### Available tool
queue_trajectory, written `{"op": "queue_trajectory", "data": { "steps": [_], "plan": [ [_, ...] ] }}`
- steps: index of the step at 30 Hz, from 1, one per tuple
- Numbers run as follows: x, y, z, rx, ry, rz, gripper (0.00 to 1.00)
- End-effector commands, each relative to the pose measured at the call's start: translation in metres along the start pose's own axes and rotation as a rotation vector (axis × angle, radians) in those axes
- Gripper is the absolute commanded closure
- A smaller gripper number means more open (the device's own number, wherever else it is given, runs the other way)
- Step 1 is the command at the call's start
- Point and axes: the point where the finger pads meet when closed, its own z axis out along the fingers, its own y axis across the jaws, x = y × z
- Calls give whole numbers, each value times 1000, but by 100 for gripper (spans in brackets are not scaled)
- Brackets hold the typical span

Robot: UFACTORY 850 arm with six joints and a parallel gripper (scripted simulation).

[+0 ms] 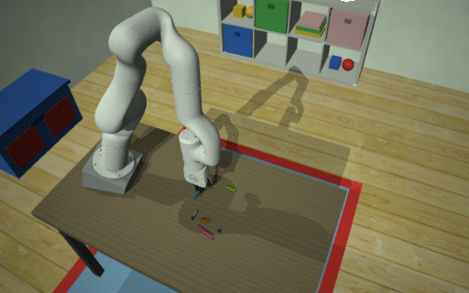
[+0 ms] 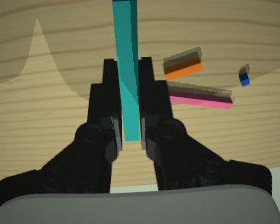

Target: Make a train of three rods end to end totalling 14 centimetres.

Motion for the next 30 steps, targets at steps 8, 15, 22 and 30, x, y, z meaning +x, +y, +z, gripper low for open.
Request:
{"op": "queue_trajectory", "data": {
  "steps": [8,15,22,30],
  "plan": [
    [0,1,-1,7,-1,4,96],
    [0,1,0,8,-1,4,96],
    [0,1,1,8,-1,4,96],
    [0,1,8,9,-1,4,96]
  ]
}}
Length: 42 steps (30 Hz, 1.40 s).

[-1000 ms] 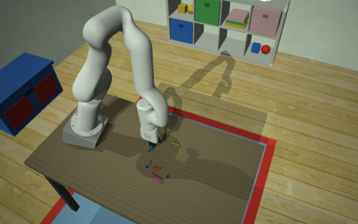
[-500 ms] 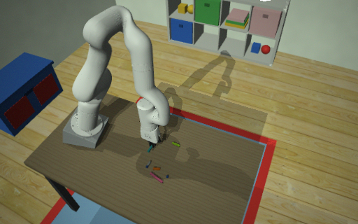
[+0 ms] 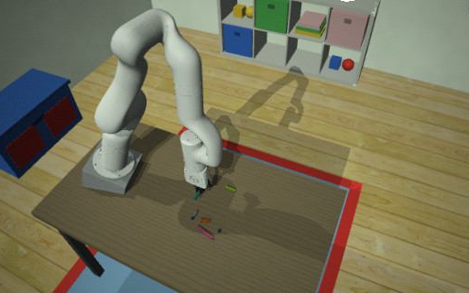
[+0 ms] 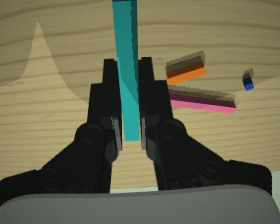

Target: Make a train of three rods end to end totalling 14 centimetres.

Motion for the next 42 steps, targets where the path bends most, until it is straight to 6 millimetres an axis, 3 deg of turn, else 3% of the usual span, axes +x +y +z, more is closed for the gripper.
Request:
{"op": "queue_trajectory", "data": {
  "steps": [1,15,35,42],
  "plan": [
    [0,1,3,-6,0,0,96],
    [0,1,22,-6,0,0,96],
    [0,2,74,-6,0,0,96],
    [0,2,79,-6,0,0,96]
  ]
}}
